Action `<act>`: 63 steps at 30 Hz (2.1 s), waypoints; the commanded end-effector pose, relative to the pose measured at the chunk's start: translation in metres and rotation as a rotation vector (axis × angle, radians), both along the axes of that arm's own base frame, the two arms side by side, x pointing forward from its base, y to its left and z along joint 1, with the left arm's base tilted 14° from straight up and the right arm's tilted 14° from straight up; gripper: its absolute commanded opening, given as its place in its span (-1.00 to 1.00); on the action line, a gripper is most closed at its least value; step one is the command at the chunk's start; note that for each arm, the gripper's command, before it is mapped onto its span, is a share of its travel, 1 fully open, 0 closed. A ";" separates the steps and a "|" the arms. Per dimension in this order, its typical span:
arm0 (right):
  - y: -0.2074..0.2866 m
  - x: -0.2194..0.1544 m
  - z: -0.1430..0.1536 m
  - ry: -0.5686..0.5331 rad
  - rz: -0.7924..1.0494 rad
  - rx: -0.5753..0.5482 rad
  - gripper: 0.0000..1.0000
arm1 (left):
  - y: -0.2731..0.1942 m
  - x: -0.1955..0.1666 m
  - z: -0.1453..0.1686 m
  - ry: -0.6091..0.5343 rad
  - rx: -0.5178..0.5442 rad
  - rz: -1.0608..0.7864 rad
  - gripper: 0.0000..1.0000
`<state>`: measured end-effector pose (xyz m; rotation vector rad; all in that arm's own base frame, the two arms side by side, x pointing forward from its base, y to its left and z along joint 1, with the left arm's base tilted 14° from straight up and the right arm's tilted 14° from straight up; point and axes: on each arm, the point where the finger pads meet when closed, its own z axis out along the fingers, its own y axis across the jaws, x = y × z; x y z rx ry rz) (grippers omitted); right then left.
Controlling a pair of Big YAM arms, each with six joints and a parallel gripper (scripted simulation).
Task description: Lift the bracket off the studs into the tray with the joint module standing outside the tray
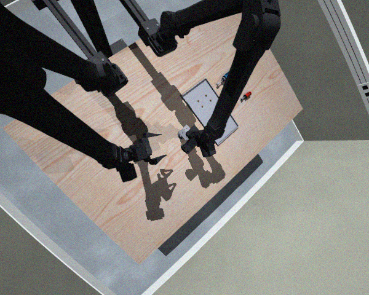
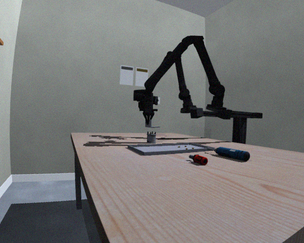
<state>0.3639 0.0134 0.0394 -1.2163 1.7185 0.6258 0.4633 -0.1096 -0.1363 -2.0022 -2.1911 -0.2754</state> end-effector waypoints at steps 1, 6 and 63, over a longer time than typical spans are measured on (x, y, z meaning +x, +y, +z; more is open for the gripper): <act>0.028 0.005 -0.008 0.060 0.009 -0.032 1.00 | 0.028 0.050 0.043 -0.080 -0.045 -0.036 -1.00; 0.050 0.005 -0.019 0.093 0.019 -0.090 1.00 | 0.068 0.067 0.046 -0.100 -0.059 -0.036 -1.00; 0.288 -0.087 -0.005 -0.072 -0.367 -0.037 1.00 | 0.266 0.055 0.002 -0.037 0.005 -0.094 -1.00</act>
